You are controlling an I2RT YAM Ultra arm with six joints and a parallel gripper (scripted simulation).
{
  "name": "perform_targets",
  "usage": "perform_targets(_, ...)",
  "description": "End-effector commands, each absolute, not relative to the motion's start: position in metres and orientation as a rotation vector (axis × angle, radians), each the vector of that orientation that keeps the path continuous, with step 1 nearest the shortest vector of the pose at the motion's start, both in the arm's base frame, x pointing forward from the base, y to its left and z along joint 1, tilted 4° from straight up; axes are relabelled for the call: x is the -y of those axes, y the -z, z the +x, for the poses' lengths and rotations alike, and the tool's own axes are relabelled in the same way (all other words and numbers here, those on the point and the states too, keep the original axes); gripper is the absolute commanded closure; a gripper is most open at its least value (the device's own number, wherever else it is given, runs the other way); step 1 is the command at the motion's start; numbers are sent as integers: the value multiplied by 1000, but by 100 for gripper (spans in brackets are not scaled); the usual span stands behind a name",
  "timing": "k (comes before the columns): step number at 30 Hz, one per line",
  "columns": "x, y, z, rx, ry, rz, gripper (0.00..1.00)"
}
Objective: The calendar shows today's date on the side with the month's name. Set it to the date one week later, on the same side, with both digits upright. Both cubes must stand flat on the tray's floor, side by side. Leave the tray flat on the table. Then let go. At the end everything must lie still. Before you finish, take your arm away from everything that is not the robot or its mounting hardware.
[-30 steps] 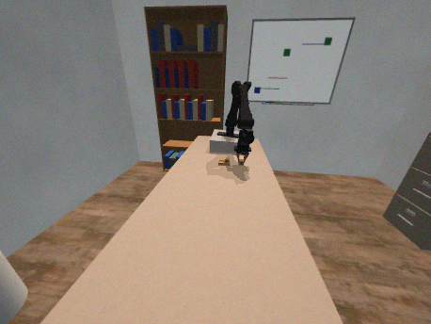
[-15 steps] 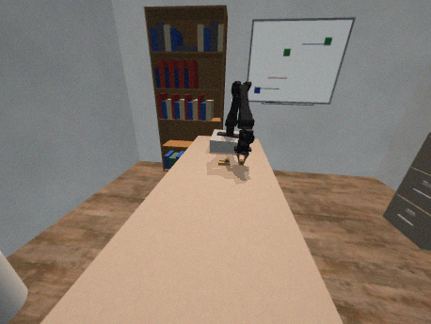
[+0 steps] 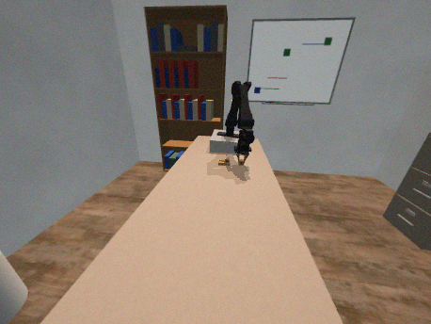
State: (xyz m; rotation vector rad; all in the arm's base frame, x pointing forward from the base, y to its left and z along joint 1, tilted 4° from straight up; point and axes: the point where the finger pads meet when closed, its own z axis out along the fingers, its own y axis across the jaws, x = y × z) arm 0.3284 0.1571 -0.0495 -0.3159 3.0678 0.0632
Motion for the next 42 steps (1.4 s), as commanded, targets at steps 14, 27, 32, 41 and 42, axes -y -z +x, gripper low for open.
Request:
perform_targets(14, -158, 47, 331, -3056, -68, -314, 74)
perform_targets(27, -159, 50, 331, -3056, -68, -314, 74)
perform_targets(32, -159, 50, 331, -3056, -68, -314, 74)
perform_targets(41, -159, 50, 331, -3056, -68, -314, 74)
perform_targets(42, -159, 50, 331, -3056, -68, -314, 74)
